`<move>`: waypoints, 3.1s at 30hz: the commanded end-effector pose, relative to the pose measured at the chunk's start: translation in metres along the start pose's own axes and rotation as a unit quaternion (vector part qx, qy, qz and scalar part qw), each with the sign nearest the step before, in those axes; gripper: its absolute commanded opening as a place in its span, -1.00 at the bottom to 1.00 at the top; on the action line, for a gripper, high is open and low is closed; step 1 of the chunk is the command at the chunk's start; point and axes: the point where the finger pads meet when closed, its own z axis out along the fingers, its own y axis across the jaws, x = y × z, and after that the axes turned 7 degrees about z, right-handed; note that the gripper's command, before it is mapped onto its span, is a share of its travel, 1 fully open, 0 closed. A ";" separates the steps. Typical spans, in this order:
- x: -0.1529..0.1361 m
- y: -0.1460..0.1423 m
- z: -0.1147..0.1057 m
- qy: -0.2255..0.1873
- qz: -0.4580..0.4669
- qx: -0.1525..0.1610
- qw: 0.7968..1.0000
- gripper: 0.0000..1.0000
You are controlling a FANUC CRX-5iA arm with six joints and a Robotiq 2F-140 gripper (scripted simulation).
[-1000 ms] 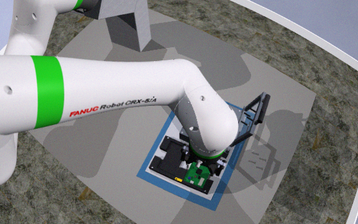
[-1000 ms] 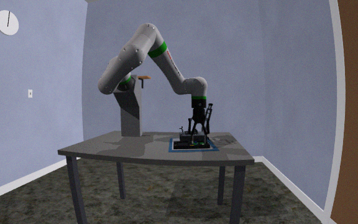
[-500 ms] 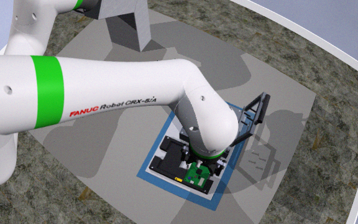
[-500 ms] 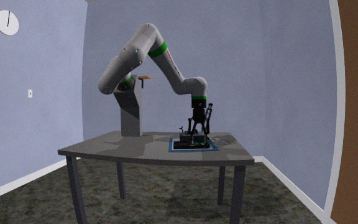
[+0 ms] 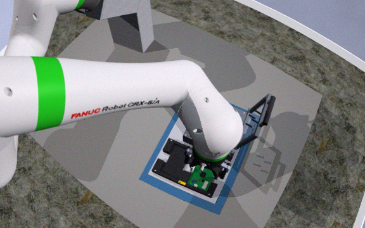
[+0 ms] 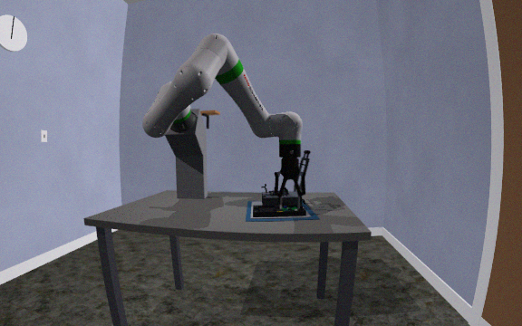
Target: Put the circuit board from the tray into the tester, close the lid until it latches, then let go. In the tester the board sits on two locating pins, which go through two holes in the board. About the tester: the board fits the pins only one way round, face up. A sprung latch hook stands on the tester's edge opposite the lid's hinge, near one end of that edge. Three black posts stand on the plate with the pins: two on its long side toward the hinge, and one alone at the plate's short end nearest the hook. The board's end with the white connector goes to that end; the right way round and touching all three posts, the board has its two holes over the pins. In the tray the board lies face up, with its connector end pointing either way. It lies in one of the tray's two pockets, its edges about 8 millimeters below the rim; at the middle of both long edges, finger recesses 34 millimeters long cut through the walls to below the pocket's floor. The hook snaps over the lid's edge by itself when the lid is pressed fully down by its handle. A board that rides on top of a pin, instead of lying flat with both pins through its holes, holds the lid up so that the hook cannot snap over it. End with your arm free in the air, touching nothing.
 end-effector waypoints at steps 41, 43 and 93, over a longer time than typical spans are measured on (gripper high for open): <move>0.000 0.000 -0.010 0.000 0.000 0.000 1.000 -0.09; 0.000 0.000 -0.010 0.000 0.000 0.000 1.000 -0.09; 0.000 0.000 -0.034 0.000 0.000 0.000 1.000 -0.09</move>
